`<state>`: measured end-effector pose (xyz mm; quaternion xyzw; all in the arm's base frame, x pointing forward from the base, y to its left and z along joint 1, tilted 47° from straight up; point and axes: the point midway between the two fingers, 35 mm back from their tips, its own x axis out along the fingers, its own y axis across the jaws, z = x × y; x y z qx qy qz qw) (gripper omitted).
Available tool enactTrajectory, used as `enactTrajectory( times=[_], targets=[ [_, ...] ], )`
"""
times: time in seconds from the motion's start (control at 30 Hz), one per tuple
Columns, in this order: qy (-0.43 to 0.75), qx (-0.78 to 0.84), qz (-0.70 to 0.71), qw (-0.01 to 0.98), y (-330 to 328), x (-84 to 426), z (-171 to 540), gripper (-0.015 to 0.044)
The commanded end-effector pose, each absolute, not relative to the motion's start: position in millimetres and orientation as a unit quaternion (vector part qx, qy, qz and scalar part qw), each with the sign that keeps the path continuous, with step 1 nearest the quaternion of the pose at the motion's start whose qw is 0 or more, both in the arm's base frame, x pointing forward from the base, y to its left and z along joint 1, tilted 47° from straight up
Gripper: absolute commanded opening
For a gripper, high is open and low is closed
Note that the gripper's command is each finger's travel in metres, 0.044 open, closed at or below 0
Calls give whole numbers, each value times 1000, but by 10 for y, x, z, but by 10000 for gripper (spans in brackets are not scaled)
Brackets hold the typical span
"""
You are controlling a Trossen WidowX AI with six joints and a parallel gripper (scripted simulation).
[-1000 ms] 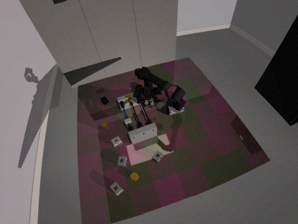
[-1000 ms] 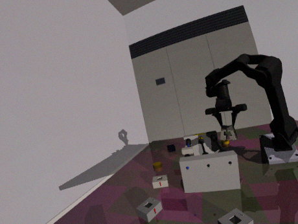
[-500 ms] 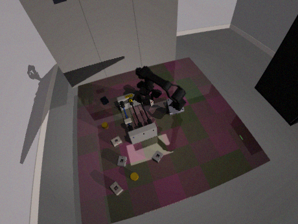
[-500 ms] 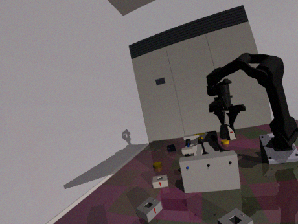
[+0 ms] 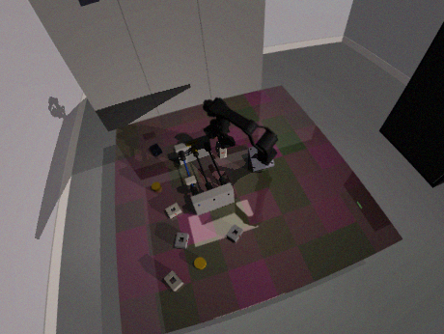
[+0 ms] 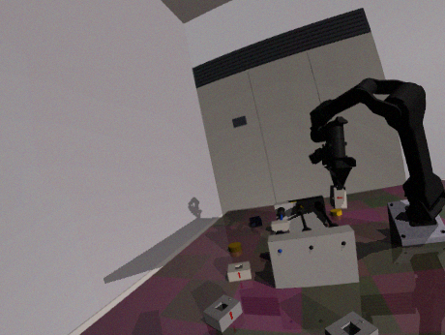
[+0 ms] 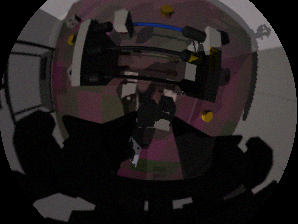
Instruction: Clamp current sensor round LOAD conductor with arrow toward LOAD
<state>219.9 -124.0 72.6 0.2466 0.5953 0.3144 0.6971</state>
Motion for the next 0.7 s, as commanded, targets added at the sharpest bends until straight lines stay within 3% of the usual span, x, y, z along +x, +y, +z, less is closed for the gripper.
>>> enactTrajectory(
  times=[0.0,0.67],
  targets=[
    [606,289,275,688,-1251,2206,747,0],
    [642,503,71,574,-1281,2250,774,0]
  ],
)
